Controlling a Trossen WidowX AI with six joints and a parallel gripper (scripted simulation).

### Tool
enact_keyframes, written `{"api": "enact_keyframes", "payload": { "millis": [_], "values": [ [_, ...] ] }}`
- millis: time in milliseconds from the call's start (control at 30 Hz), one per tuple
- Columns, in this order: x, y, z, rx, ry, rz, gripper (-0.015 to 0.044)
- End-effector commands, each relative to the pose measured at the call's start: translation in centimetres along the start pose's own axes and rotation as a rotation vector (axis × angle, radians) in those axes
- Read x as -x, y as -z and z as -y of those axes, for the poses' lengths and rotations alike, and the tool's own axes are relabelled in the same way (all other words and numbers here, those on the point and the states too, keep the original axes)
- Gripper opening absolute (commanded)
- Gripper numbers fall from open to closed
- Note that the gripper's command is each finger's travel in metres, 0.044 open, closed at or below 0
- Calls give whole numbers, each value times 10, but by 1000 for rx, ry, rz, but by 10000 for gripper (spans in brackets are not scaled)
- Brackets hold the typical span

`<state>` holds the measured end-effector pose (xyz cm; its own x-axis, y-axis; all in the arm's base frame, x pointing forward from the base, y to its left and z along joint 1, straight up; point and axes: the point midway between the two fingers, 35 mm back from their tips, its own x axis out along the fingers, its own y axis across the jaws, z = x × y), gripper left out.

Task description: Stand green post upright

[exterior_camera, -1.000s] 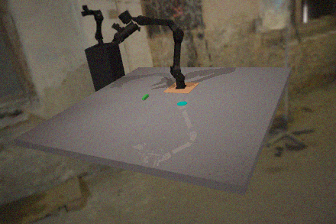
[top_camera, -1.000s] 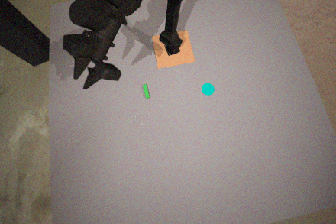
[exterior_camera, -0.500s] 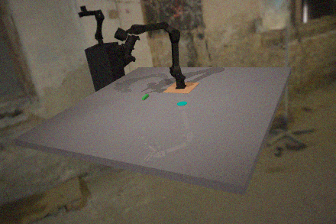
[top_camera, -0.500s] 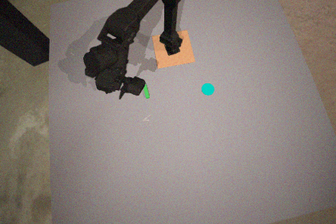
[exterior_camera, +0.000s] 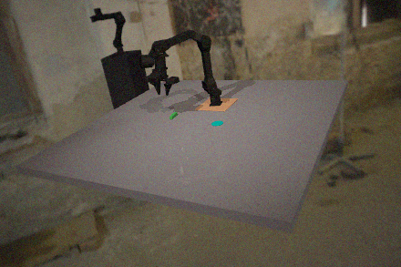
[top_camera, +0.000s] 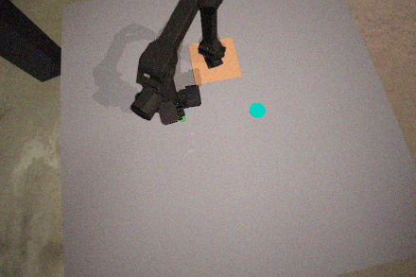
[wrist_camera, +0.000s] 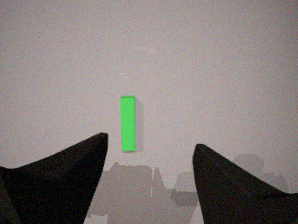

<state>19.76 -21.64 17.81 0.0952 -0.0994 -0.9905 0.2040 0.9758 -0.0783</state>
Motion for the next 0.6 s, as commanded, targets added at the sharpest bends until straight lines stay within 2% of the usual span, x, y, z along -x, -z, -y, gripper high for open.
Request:
{"api": "enact_keyframes", "payload": {
  "millis": [0,233,567],
  "values": [
    [-12,11,-15,103,-62,-84,233],
    [-19,11,-15,109,-65,-88,233],
    [-116,19,-20,109,-65,-88,233]
  ]
}}
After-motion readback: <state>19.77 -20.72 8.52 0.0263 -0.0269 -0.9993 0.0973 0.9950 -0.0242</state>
